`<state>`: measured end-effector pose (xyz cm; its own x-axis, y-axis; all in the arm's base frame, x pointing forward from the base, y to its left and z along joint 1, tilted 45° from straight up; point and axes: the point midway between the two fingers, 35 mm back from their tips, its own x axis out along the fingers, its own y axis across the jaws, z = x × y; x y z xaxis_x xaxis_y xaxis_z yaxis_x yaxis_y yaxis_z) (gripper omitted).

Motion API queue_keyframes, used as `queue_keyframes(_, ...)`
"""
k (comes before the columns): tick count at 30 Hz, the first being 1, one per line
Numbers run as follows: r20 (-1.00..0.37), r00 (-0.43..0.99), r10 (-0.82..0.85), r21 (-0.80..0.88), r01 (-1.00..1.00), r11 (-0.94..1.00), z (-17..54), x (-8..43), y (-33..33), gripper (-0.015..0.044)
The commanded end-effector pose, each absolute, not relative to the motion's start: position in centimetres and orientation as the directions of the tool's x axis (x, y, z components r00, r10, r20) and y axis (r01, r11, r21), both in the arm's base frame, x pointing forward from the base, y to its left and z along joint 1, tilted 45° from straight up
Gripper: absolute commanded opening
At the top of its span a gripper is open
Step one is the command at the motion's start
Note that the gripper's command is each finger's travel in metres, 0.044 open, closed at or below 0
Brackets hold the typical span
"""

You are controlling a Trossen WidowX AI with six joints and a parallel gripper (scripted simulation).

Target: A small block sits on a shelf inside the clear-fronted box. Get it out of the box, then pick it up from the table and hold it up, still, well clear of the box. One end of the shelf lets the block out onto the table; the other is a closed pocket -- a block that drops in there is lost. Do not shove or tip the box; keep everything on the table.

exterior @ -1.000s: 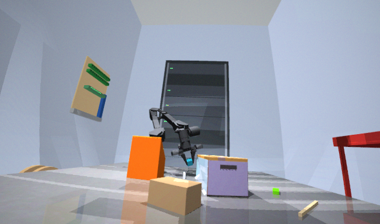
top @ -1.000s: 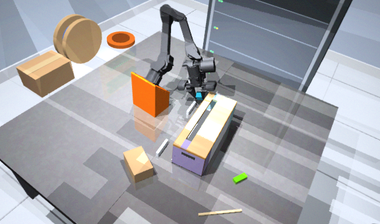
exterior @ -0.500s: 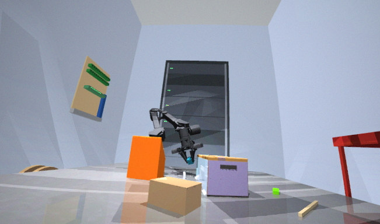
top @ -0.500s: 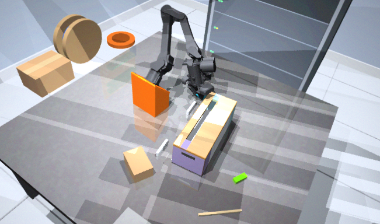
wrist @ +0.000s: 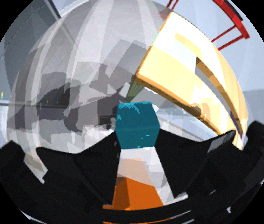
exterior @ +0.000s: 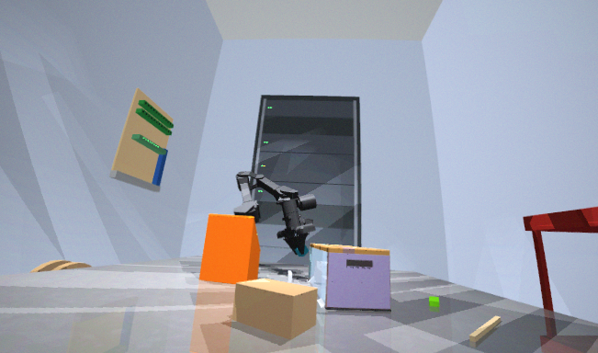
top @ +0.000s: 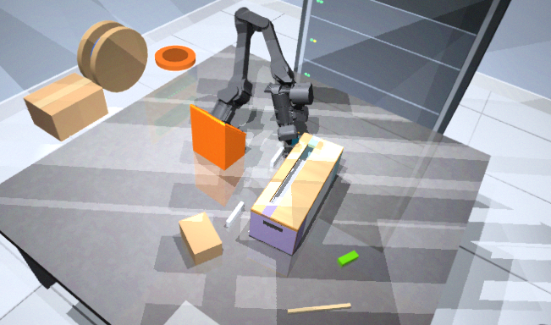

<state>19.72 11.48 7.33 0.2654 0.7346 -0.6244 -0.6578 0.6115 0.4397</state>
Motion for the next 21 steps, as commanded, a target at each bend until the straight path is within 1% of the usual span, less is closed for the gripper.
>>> queue_keyframes(1, -0.628, 0.268, 0.731, 0.541, -0.525, 0.657, 7.5, 20.0, 11.1, 0.0000)
queue_keyframes(11, -0.615, 0.261, 0.744, 0.723, -0.192, 0.664, 8.1, 20.0, 11.0, 0.0000)
queue_keyframes(21, -0.589, 0.264, 0.764, 0.808, 0.171, 0.564, 9.0, 19.9, 10.7, 0.0000)
